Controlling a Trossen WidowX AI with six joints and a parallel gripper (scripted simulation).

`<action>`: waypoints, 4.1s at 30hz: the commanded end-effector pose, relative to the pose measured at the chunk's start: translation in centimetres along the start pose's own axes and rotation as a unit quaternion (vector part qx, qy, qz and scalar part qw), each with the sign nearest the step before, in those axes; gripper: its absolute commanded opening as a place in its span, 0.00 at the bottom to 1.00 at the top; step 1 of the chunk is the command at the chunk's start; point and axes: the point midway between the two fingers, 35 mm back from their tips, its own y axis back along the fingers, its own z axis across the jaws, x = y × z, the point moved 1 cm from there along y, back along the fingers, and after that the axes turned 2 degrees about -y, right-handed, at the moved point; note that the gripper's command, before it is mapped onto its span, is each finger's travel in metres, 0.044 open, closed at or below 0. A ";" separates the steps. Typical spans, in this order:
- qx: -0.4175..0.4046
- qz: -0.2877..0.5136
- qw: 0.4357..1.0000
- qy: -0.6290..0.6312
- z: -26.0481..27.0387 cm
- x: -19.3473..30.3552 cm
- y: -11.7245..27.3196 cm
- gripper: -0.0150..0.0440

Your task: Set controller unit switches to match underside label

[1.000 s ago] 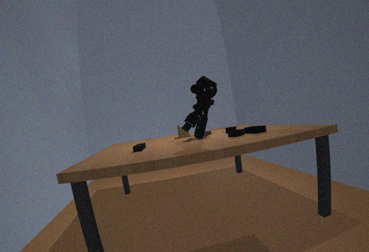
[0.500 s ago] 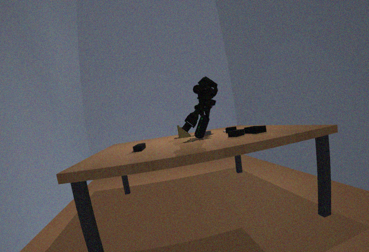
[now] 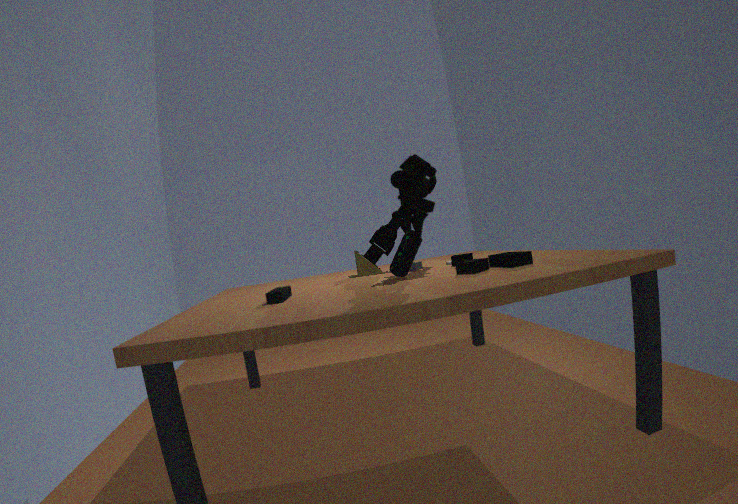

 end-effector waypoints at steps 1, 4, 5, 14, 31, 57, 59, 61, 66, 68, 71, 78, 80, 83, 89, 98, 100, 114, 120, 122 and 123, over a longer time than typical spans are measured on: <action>-0.002 -0.001 1.000 -0.001 0.1 -0.3 -0.4 0.83; -0.002 -0.001 1.000 -0.001 0.1 -0.5 -0.5 0.83; -0.002 -0.001 1.000 -0.001 0.1 -0.6 -0.5 0.83; -0.002 -0.002 1.000 0.000 0.1 -1.2 -0.8 0.83; -0.002 -0.002 1.000 0.000 0.1 -2.4 -1.5 0.83; -0.002 -0.002 1.000 0.000 0.2 -3.9 -2.7 0.83; -0.002 -0.002 1.000 0.000 0.2 -4.1 -2.8 0.83; -0.002 -0.002 1.000 0.000 0.2 -4.2 -2.9 0.83; -0.002 -0.003 1.000 0.000 0.2 -4.4 -3.2 0.83; -0.002 -0.003 1.000 0.000 0.2 -4.5 -3.3 0.83; -0.002 -0.003 1.000 0.000 0.2 -4.7 -3.5 0.83; -0.001 -0.003 1.000 0.000 0.2 -5.1 -3.9 0.83; -0.001 -0.003 1.000 0.000 0.2 -5.2 -4.0 0.83; -0.001 -0.003 1.000 0.000 0.2 -5.3 -4.2 0.83; -0.001 -0.003 1.000 0.000 0.2 -5.6 -4.6 0.83; -0.001 -0.003 1.000 0.000 0.3 -6.0 -5.1 0.83; -0.001 -0.003 1.000 0.000 0.3 -6.1 -5.2 0.83; -0.001 -0.004 1.000 0.000 0.3 -6.6 -6.2 0.83; -0.001 -0.004 1.000 0.000 0.3 -6.7 -6.6 0.83; -0.001 -0.004 1.000 0.000 0.3 -6.7 -6.7 0.83; -0.001 -0.004 1.000 0.000 0.3 -6.7 -6.8 0.83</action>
